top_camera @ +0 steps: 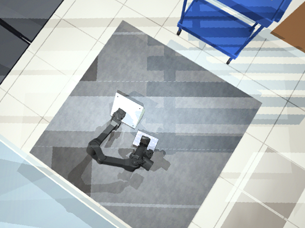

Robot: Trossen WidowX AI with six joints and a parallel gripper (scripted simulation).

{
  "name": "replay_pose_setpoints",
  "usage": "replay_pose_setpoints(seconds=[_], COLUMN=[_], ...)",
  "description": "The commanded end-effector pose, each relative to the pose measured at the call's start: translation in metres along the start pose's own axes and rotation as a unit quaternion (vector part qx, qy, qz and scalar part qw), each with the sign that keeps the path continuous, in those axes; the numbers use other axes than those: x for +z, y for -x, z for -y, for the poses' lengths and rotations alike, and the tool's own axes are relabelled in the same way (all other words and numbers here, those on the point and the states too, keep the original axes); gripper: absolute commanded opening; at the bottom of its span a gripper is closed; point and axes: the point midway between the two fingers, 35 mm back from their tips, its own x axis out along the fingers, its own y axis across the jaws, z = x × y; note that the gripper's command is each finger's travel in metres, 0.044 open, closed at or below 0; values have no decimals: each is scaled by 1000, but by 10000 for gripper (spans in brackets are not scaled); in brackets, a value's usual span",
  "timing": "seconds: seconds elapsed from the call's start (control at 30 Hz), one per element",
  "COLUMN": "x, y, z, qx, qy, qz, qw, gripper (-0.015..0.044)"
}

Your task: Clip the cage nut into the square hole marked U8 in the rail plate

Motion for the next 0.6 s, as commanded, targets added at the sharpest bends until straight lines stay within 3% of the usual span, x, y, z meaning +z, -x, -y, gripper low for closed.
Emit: replay_pose_setpoints(seconds=[0.0, 0.57], x=[0, 0], y=[-1, -1], z=[-2, -3], qx=[3, -13], qy=[2, 2], qz=[-1, -1], qw=[1000, 1000], gripper=[26, 26])
